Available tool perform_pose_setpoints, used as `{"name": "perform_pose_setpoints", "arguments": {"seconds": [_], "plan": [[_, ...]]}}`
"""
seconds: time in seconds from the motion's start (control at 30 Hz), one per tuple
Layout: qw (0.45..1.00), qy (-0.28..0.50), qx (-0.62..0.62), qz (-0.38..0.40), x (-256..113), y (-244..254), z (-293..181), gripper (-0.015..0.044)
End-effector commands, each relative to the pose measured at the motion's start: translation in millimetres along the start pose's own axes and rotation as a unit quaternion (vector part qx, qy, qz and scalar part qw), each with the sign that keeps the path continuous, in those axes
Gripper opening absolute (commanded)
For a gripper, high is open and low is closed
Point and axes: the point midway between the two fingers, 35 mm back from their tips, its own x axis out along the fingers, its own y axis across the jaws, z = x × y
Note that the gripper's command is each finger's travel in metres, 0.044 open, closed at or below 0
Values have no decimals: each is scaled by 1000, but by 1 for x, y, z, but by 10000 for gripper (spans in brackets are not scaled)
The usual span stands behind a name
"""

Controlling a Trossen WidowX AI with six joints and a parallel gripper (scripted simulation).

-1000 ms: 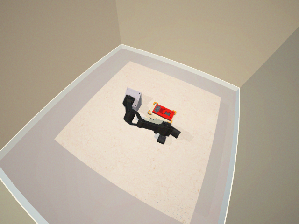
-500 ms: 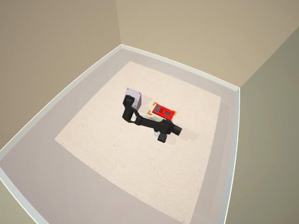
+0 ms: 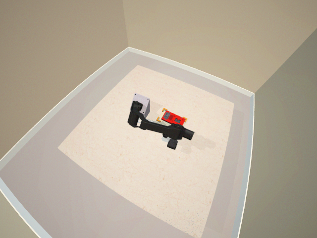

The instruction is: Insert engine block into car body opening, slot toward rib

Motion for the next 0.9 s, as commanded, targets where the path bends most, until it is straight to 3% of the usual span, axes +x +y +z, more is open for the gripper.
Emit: {"name": "perform_pose_setpoints", "arguments": {"seconds": [0.0, 0.37, 0.87], "plan": [[1000, 6, 4, -4, -14, 1, 0, 0], [1000, 14, -8, -8, -37, -1, 4, 0], [965, 9, -261, -10, -23, -41, -3, 0]]}}
